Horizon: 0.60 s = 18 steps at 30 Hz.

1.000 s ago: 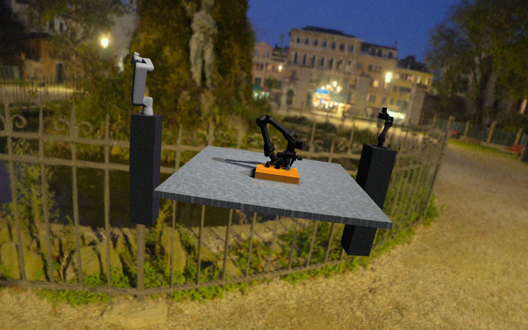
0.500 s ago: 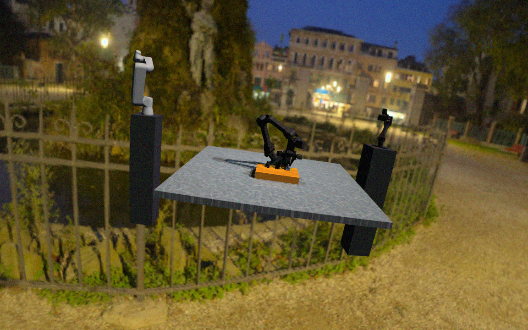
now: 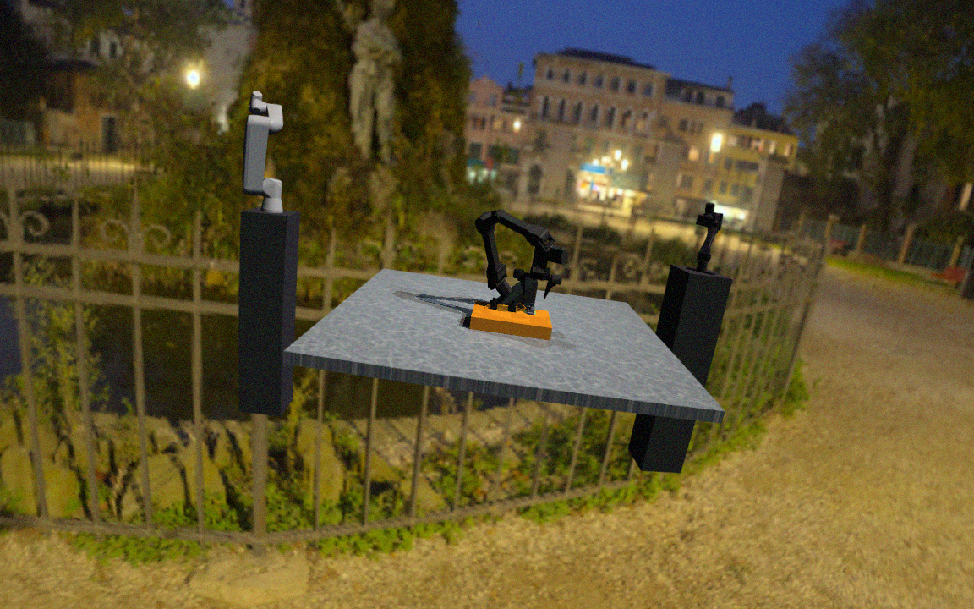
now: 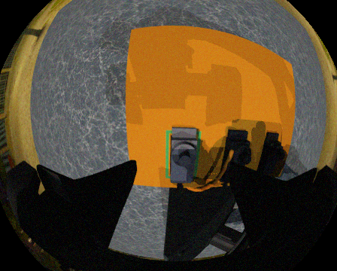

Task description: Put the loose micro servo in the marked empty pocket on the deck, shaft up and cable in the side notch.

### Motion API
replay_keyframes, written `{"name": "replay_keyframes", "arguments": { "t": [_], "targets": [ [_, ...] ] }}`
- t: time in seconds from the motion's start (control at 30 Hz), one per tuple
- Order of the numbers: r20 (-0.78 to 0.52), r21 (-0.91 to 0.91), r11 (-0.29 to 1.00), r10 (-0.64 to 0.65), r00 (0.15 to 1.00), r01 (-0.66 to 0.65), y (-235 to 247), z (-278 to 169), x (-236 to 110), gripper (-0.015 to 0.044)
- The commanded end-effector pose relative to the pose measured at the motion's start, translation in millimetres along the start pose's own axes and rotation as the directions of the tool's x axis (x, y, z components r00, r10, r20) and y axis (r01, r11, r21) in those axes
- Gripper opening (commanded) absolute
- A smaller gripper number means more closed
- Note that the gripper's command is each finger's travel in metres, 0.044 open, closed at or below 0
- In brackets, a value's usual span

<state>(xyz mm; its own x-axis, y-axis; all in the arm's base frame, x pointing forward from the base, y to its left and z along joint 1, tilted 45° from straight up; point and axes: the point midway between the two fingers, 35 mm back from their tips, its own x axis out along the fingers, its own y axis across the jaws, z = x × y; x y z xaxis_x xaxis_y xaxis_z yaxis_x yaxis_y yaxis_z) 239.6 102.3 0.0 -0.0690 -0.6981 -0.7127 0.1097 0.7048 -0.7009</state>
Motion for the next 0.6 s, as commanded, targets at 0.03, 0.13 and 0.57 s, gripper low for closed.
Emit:
{"name": "replay_keyframes", "arguments": {
  "t": [0.03,0.13,0.57],
  "targets": [
    [0.007,0.008,1.0,0.008,1.0,-0.008,0.5,38.9,-23.8,0.044],
    [0.007,0.01,1.0,0.007,1.0,-0.007,-2.8,63.0,-37.3,0.044],
    [0.049,-0.034,0.999,0.037,0.998,-0.036,-5.2,64.4,-80.2,0.044]
  ]
}}
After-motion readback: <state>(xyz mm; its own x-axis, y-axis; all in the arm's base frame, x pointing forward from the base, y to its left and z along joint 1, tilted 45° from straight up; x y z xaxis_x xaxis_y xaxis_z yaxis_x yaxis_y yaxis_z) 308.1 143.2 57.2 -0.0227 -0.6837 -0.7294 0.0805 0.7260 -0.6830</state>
